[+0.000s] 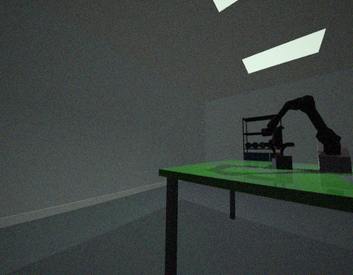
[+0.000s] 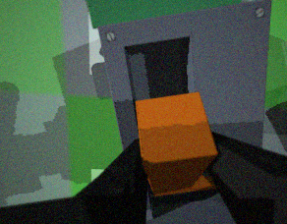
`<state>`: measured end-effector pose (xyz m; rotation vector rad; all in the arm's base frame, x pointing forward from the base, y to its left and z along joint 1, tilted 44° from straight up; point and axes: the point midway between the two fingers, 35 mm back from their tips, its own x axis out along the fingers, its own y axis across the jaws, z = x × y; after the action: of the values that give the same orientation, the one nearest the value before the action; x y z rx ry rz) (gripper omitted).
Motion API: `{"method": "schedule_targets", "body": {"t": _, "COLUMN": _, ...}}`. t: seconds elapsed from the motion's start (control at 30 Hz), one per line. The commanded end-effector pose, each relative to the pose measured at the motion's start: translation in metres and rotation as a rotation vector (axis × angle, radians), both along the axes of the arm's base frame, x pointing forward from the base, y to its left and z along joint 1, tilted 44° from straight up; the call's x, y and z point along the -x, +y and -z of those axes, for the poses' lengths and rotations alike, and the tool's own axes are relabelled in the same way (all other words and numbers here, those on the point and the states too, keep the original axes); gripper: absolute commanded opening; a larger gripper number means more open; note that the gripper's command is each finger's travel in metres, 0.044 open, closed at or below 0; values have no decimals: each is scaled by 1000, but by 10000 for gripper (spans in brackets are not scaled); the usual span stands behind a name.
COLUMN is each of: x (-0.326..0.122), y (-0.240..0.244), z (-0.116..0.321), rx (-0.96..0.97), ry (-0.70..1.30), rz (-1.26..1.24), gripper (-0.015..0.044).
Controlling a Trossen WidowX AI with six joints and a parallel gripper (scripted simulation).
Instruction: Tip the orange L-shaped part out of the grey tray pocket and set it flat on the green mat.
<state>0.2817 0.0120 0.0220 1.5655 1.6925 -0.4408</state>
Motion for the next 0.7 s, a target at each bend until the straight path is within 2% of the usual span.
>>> {"method": "schedule_targets", "body": {"t": 0.0, "x": 1, "y": -4, "z": -5, "rx": 0, "ry": -1, "rz": -4, "gripper": 0}}
{"method": "schedule_targets", "body": {"t": 0.67, "x": 2, "y": -26, "z": -28, "rx": -1, "ry": 0, "rz": -3, "gripper": 0}}
